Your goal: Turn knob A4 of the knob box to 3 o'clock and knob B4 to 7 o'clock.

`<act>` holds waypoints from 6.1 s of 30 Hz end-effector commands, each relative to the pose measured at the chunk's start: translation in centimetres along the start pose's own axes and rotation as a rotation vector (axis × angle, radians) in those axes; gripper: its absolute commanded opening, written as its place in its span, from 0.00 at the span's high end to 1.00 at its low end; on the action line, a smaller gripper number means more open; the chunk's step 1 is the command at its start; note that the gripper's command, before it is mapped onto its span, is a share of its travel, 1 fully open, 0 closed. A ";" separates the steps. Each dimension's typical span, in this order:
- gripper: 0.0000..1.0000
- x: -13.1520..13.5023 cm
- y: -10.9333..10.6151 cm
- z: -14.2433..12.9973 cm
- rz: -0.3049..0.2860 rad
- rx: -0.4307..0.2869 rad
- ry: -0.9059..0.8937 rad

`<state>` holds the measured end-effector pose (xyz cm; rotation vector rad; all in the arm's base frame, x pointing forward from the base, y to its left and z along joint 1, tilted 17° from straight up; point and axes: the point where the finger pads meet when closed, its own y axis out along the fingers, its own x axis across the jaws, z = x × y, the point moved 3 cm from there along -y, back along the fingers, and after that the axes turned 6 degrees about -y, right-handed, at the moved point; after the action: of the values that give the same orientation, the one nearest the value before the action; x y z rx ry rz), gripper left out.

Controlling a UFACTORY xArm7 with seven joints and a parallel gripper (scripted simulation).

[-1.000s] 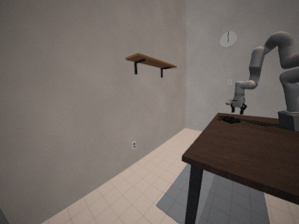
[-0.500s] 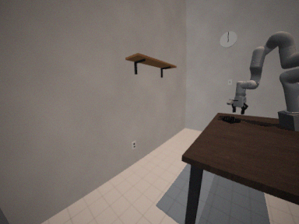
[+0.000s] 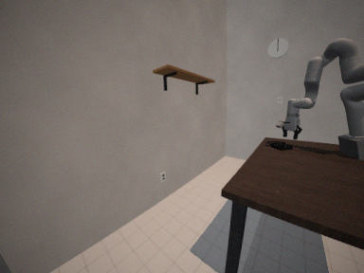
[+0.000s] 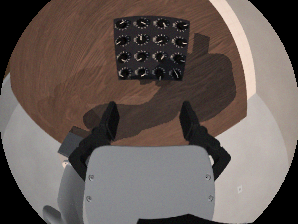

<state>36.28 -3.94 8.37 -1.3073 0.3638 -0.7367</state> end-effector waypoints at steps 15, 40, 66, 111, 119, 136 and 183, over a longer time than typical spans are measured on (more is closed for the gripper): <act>0.00 0.1 0.0 0.1 -0.002 0.002 0.000; 0.00 0.1 0.0 0.1 -0.002 0.002 0.000; 0.00 0.1 0.0 0.1 -0.002 0.002 0.000; 0.00 2.9 -1.4 1.9 -0.004 0.009 -1.026; 0.00 3.5 -1.7 2.2 -0.005 0.006 -1.252; 0.00 4.5 -2.2 2.4 -0.003 -0.001 -1.597; 0.81 4.5 -1.9 2.4 -0.003 0.000 -1.597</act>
<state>40.39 -5.32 11.63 -1.4977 -0.9170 0.4391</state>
